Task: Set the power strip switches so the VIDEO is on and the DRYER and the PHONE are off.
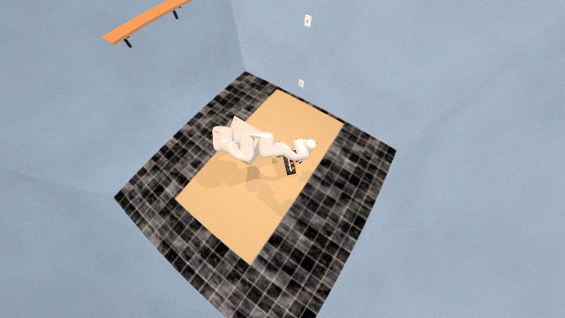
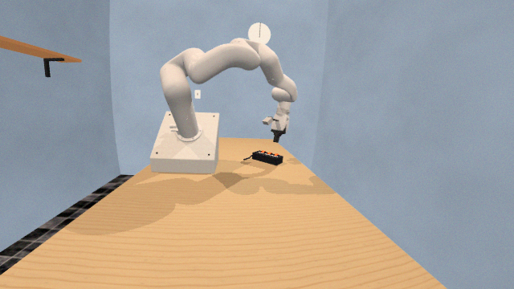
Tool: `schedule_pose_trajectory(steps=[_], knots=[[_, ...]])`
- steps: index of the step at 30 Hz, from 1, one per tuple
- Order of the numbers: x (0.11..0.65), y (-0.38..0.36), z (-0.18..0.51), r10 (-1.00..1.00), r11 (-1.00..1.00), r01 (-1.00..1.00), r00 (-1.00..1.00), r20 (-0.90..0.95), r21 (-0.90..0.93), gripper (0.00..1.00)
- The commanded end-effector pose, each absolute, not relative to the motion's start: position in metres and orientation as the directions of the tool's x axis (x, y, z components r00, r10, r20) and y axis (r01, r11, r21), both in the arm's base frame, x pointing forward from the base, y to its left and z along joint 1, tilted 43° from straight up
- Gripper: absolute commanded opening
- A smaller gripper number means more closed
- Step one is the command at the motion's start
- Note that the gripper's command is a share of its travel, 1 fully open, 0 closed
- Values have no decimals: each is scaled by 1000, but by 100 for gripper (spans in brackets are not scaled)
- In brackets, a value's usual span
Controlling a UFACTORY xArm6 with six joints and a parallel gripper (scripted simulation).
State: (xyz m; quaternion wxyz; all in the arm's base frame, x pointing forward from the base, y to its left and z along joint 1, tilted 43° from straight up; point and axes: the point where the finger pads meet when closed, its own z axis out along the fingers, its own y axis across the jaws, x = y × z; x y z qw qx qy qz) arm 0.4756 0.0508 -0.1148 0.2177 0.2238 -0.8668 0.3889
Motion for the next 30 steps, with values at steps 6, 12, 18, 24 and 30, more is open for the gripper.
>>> schedule_pose_trajectory(steps=[6,12,18,24,30], knots=[[477,52,-114,-221,598,-556,-807,548,-578,0],[477,52,-114,-221,598,-556,-807,548,-578,100],[477,52,-114,-221,598,-556,-807,548,-578,100],[477,52,-114,-221,598,-556,-807,548,-578,100],[477,52,-114,-221,598,-556,-807,548,-578,100]])
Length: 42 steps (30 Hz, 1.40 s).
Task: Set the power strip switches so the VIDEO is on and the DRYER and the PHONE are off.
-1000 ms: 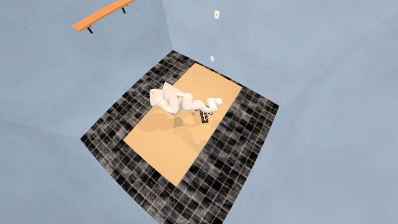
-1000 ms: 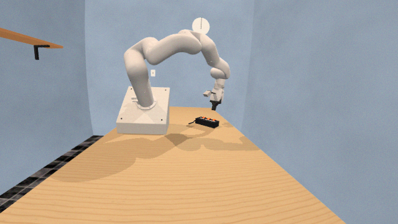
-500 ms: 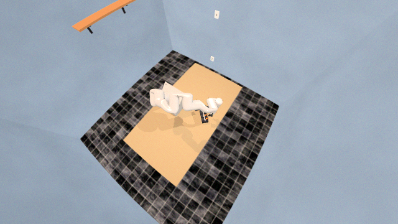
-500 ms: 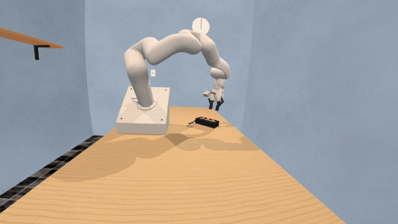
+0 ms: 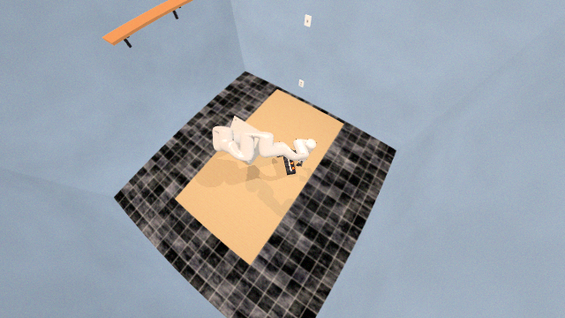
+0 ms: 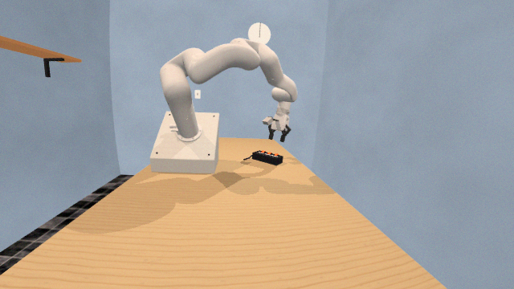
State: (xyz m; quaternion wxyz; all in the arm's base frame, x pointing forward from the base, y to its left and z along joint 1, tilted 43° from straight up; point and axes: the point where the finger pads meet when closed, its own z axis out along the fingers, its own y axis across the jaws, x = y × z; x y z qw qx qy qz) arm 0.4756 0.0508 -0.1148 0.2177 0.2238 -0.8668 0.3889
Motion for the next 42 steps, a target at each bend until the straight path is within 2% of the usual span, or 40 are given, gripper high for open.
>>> schedule_pose_trajectory(steps=[1,7,14,20,42], knots=[[477,52,-114,-221,598,-556,-807,548,-578,100],[476,50,-114,-212,592,-563,-799,562,-577,100],[453,29,-117,-57,537,-657,-654,754,-529,100],[441,24,-116,2,532,-685,-586,810,-497,100],[441,24,-116,4,532,-686,-584,811,-496,100]])
